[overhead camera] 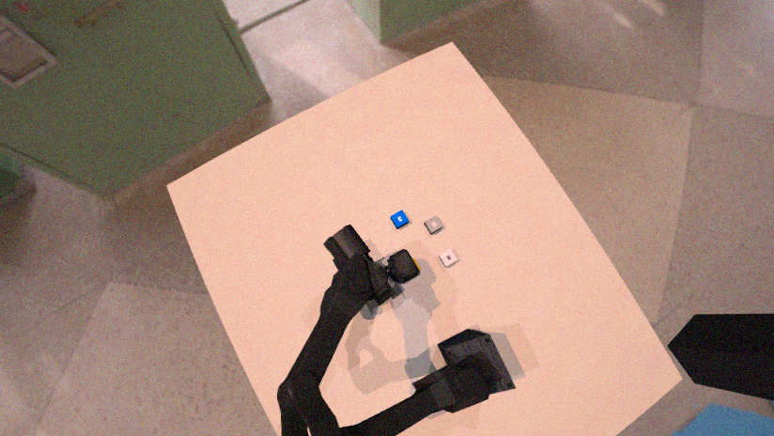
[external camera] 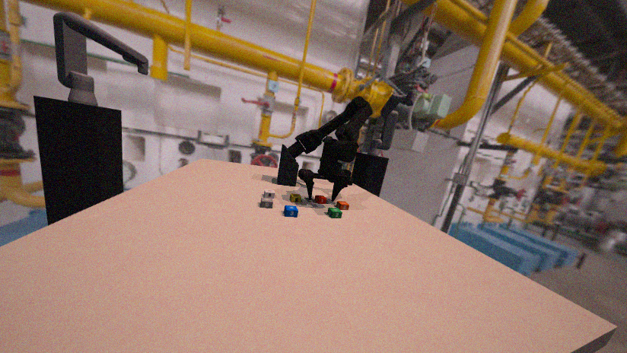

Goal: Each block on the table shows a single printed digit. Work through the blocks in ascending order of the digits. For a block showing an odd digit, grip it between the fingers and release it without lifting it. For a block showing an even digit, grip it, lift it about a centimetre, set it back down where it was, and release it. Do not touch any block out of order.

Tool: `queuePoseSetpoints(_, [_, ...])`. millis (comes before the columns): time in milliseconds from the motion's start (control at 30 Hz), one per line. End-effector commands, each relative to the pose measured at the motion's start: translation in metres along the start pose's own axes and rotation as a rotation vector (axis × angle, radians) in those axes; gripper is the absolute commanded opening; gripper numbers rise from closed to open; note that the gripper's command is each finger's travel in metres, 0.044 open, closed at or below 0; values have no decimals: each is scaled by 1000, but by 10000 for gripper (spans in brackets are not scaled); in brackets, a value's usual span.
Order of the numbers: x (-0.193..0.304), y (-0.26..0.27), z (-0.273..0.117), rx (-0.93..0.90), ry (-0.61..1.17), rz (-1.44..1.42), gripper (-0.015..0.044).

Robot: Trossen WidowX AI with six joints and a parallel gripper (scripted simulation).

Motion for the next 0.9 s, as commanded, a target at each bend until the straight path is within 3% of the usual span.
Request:
queuePoseSetpoints(0, [-2, 0, -17, 4, -5, -2, 400])
queuePoseSetpoints(167, [-1, 0, -35, 3, -5, -2, 400])
queuePoseSetpoints(233, [-3, -1, -45, 6, -6, -2, 348])
queuePoseSetpoints(400, [-1, 0, -113, 7, -5, -2, 216])
queuePoseSetpoints(533, [-1, 0, -116, 7, -5, -2, 120])
queuePoseSetpoints(867, [-5, 1, -116, 6, -5, -3, 120])
Point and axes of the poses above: the point midway between the two fingers, 35 mm back from their tips, its own z axis out along the fingers, its own y axis across the jaws, x = y × z, the point moved 4 cm from there along -z, back along the fingers, and after that the axes turned 9 degrees about z, right-handed, at the moved point
